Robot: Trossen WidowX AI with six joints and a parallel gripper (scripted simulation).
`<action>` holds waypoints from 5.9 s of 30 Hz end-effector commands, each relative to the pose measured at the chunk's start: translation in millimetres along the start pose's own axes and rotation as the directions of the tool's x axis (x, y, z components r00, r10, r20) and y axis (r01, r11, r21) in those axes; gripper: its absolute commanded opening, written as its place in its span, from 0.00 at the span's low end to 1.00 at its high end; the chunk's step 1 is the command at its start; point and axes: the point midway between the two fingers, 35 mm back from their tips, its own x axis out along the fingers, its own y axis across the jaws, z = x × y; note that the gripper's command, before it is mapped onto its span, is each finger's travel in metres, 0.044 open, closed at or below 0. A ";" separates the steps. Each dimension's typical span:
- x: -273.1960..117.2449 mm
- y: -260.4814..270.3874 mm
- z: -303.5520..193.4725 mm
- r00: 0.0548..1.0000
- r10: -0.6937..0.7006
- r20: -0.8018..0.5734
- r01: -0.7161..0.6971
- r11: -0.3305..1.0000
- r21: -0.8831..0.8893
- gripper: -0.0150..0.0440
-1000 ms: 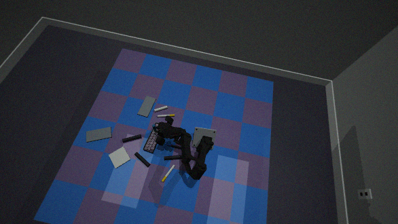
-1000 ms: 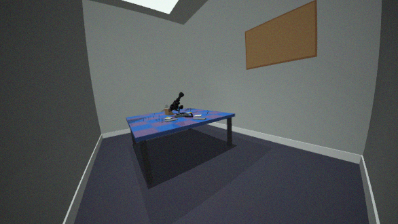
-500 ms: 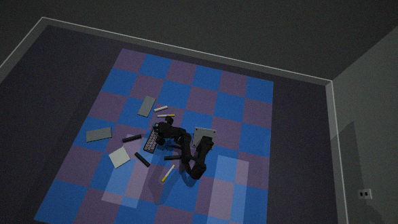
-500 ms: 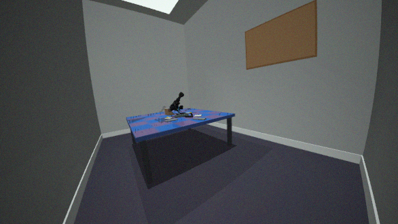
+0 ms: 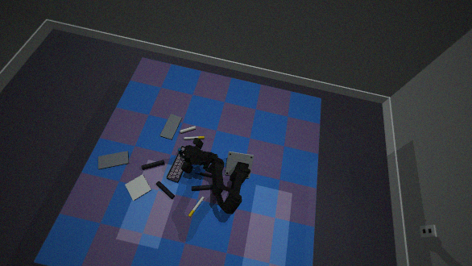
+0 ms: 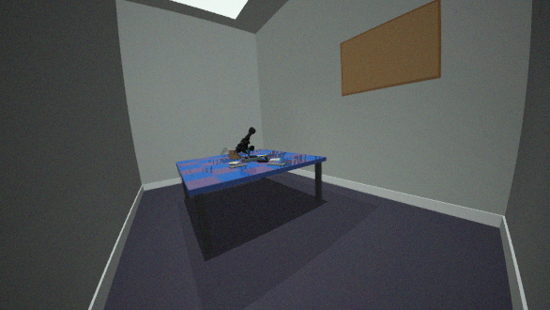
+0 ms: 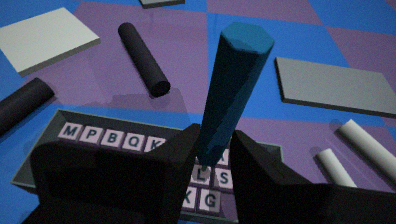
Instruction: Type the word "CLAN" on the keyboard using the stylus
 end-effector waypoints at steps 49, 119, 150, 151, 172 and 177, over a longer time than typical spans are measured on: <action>7.6 -0.2 -13.1 1.000 -0.005 0.005 0.005 1.000 0.003 0.39; 15.3 -16.8 12.5 1.000 -0.005 0.007 0.005 1.000 0.001 0.39; 15.0 -15.1 12.3 1.000 -0.005 0.007 0.005 1.000 0.001 0.39; 15.0 -15.1 12.3 1.000 -0.005 0.007 0.005 1.000 0.001 0.39; 15.1 -14.1 12.3 1.000 -0.005 0.007 0.005 1.000 0.001 0.39; 15.8 -14.1 11.1 1.000 -0.005 0.007 0.005 1.000 0.001 0.39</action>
